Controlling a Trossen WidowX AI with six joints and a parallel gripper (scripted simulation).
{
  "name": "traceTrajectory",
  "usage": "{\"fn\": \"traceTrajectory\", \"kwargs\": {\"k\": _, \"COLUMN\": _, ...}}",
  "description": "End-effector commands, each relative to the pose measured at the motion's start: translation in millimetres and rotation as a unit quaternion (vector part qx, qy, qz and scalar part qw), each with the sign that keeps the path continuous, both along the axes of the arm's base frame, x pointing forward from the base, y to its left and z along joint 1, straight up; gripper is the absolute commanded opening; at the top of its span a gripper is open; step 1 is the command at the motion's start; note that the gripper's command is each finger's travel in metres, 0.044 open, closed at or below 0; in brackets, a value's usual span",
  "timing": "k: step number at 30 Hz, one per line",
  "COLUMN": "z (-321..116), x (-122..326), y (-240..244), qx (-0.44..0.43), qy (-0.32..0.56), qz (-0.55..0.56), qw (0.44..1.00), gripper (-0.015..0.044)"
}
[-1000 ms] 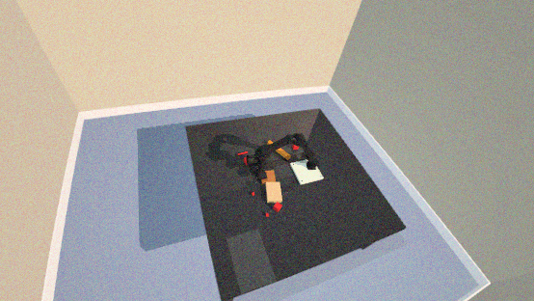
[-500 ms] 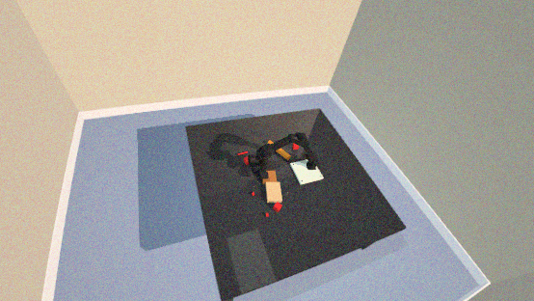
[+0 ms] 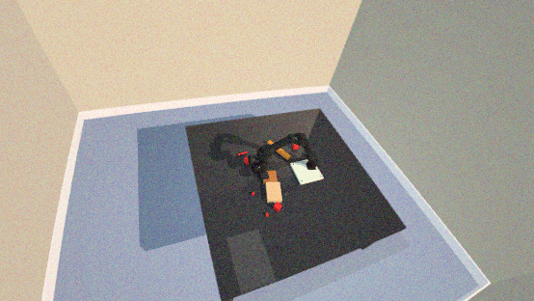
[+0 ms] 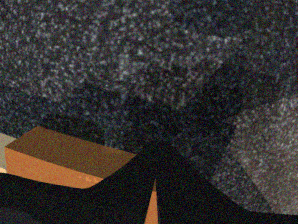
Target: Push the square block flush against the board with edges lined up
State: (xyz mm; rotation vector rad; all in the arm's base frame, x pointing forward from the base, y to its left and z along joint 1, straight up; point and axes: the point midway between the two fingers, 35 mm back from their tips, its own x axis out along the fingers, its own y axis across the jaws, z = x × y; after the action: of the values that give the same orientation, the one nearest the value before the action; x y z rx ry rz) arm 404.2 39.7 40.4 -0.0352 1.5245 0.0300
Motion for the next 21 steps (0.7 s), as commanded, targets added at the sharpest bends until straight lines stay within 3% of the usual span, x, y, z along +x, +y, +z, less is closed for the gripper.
{"fn": "traceTrajectory", "kwargs": {"k": 1, "z": -1.9, "x": 5.9, "y": 0.7, "qx": 0.002, "qy": 0.004, "qz": -0.001, "qw": 1.000, "gripper": 0.0000}}
{"fn": "traceTrajectory", "kwargs": {"k": 21, "z": -1.7, "x": 37.9, "y": 1.4, "qx": 0.002, "qy": 0.002, "qz": -0.001, "qw": 1.000, "gripper": 0.0000}}
